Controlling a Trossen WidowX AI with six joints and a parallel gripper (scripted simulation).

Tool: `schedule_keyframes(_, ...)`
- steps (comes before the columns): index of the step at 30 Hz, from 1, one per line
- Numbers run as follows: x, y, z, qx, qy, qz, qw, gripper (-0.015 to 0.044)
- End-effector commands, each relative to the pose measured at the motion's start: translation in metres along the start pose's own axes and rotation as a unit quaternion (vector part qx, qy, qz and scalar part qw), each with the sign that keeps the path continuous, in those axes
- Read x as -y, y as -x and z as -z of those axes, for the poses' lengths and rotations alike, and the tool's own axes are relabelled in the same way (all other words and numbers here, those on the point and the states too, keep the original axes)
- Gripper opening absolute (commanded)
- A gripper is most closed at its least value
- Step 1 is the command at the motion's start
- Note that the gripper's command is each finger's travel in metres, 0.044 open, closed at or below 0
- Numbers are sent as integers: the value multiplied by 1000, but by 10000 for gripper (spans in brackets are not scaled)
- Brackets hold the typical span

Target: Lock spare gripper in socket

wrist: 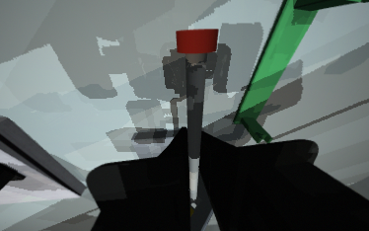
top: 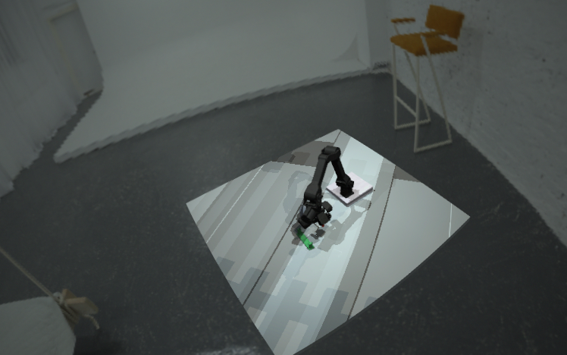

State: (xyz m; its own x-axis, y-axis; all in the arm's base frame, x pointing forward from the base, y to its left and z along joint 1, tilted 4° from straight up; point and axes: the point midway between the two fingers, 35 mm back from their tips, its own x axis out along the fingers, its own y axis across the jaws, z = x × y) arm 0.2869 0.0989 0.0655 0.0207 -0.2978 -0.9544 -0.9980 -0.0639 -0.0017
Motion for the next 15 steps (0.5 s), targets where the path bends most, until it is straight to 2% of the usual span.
schedule_keyframes(1,0,1,2,3,1,3,1000,0)
schedule_keyframes(15,0,-1,14,4,2,-3,1000,0)
